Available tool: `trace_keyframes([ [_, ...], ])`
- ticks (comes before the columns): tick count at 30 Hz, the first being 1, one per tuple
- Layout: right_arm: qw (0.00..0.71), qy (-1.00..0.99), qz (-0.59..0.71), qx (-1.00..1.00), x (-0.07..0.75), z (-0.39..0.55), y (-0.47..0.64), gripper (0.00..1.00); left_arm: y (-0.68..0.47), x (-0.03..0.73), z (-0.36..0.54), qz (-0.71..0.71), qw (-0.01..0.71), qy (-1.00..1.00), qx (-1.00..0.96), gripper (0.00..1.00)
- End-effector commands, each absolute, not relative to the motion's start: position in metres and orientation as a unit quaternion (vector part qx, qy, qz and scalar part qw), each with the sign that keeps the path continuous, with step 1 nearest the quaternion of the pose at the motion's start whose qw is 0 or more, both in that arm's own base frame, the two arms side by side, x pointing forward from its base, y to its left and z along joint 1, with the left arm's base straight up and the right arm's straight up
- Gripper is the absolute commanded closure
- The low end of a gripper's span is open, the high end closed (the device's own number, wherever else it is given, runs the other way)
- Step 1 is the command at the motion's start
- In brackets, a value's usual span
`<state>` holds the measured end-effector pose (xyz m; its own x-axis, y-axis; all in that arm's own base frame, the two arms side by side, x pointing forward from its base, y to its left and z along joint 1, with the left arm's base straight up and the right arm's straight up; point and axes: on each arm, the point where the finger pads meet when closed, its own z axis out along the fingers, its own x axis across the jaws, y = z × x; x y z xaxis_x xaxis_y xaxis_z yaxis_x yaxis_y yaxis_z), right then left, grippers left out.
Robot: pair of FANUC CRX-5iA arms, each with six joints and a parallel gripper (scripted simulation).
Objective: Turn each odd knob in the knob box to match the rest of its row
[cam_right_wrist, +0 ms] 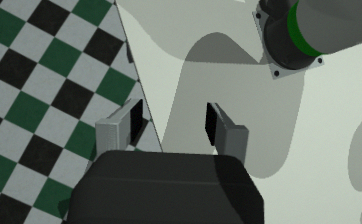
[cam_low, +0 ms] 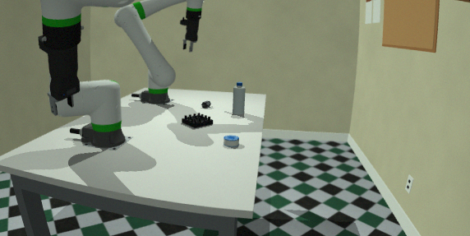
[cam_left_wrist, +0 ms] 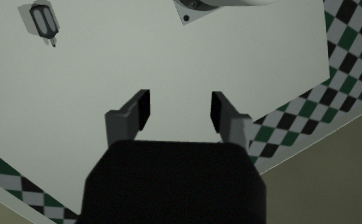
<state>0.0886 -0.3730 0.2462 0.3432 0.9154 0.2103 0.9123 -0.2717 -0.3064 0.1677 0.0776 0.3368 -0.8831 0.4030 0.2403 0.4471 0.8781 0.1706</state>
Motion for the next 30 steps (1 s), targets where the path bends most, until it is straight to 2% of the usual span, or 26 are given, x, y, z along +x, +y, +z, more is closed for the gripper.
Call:
trace_keyframes([
  [1,0.162,-0.504,0.011,-0.848,0.080,0.250,-0.387,0.00,0.078,0.168,0.337,-0.111,0.099,-0.964,-0.220,0.00],
  [30,0.051,-0.174,0.011,-0.983,0.033,0.274,-0.446,0.00,0.078,0.168,0.337,-0.111,0.099,-0.964,-0.220,0.00],
])
